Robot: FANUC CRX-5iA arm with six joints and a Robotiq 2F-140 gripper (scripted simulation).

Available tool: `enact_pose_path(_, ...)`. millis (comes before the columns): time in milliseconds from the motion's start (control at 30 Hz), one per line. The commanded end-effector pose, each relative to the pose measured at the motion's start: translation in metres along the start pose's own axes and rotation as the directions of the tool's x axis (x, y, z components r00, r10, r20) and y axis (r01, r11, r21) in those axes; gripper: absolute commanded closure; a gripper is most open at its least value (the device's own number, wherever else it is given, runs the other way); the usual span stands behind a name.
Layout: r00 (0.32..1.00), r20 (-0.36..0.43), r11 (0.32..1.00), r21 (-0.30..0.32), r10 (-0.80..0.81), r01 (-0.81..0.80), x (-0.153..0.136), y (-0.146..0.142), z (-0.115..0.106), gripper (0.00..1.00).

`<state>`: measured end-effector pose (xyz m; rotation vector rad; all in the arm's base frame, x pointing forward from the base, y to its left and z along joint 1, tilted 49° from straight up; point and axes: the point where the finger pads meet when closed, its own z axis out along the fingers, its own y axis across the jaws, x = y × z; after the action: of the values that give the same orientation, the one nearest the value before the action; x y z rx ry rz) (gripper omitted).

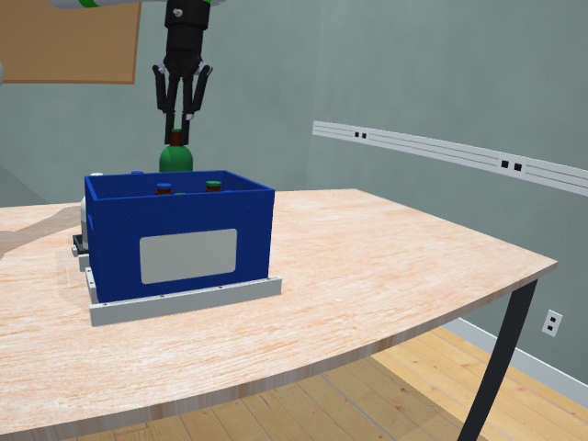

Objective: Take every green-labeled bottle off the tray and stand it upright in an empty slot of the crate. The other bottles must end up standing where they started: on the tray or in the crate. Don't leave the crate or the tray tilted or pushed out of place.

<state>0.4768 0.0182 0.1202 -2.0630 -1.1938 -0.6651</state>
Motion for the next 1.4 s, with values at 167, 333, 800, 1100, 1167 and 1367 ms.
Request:
enact_pose_path(167, 1.0, 0.0, 1.0, -0.002, 0.0, 0.0, 0.0, 0.0, -0.01, 0.9)
enact_pose_path(333, 1.0, 0.0, 1.0, -0.002, 0.0, 0.0, 0.0, 0.0, -0.014, 0.9)
enact_pose_path(800, 1.0, 0.0, 1.0, -0.002, 0.0, 0.0, 0.0, 0.0, -0.029, 0.9)
enact_pose_path(1100, 1.0, 0.0, 1.0, -0.002, 0.0, 0.0, 0.0, 0.0, -0.04, 0.9)
enact_pose_path(1167, 1.0, 0.0, 1.0, -0.002, 0.0, 0.0, 0.0, 0.0, -0.042, 0.9)
enact_pose_path(1367, 1.0, 0.0, 1.0, -0.002, 0.0, 0.0, 0.0, 0.0, -0.047, 0.9)
